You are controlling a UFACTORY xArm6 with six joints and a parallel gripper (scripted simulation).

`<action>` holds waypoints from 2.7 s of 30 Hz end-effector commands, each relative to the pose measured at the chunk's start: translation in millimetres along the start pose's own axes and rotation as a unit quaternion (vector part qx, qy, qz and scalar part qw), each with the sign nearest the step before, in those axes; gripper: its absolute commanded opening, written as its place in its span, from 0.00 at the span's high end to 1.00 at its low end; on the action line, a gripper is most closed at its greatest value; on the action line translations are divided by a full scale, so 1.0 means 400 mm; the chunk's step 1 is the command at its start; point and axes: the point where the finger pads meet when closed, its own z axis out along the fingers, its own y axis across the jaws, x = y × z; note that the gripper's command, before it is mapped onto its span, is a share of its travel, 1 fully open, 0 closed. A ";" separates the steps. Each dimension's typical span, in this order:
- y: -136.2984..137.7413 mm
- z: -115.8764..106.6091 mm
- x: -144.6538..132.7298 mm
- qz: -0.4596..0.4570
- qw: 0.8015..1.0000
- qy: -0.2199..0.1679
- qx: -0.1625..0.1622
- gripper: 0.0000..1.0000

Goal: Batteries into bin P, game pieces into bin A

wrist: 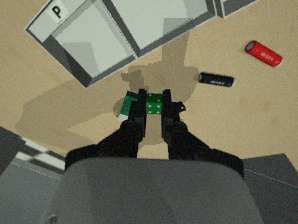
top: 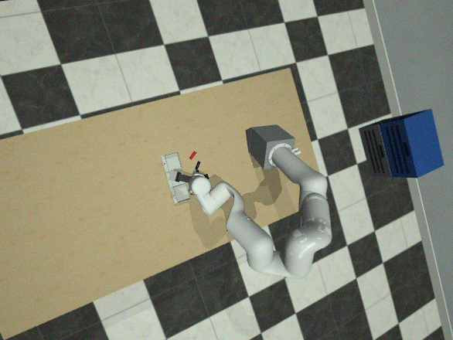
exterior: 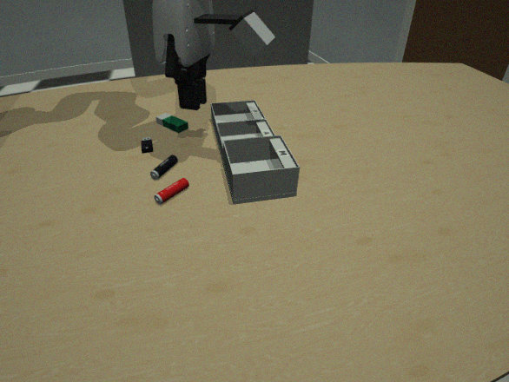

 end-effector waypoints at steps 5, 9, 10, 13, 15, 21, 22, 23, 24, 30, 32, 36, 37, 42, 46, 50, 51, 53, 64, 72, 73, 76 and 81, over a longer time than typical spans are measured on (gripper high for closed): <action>-0.001 -0.005 0.062 -0.089 0.996 0.001 0.000 1.00; -0.001 -0.005 0.122 -0.163 0.987 0.002 -0.001 1.00; -0.001 -0.006 0.137 -0.177 0.984 0.002 -0.001 1.00; -0.001 -0.006 0.183 -0.218 0.976 0.002 -0.002 1.00; -0.001 -0.006 0.205 -0.246 0.969 0.002 -0.001 1.00; -0.002 -0.006 0.219 -0.255 0.967 0.001 0.000 1.00; -0.002 -0.006 0.219 -0.255 0.967 0.001 0.000 1.00; -0.002 -0.006 0.218 -0.255 0.967 0.001 0.000 1.00; -0.002 -0.006 0.217 -0.255 0.967 0.001 0.000 1.00; -0.002 -0.006 0.207 -0.255 0.967 0.001 0.000 1.00; -0.002 -0.006 0.205 -0.255 0.967 0.001 0.000 1.00; -0.001 -0.006 0.201 -0.255 0.967 0.001 0.000 1.00; -0.001 -0.006 0.200 -0.255 0.967 0.001 0.000 1.00; -0.001 -0.006 0.200 -0.255 0.967 0.001 0.000 1.00; -0.001 -0.006 0.199 -0.255 0.967 0.001 0.000 1.00; -0.001 -0.006 0.198 -0.255 0.967 0.001 0.000 1.00; -0.001 -0.006 0.198 -0.255 0.967 0.001 0.000 1.00; -0.001 0.004 0.198 -0.255 0.967 0.001 0.000 1.00; -0.001 0.049 0.198 -0.255 0.967 0.001 0.000 1.00; -0.001 0.084 0.198 -0.255 0.967 0.001 0.000 1.00; -0.001 0.084 0.198 -0.255 0.967 0.001 0.000 1.00; -0.001 0.099 0.198 -0.255 0.967 0.001 0.000 1.00; -0.001 0.123 0.198 -0.255 0.967 0.001 0.000 1.00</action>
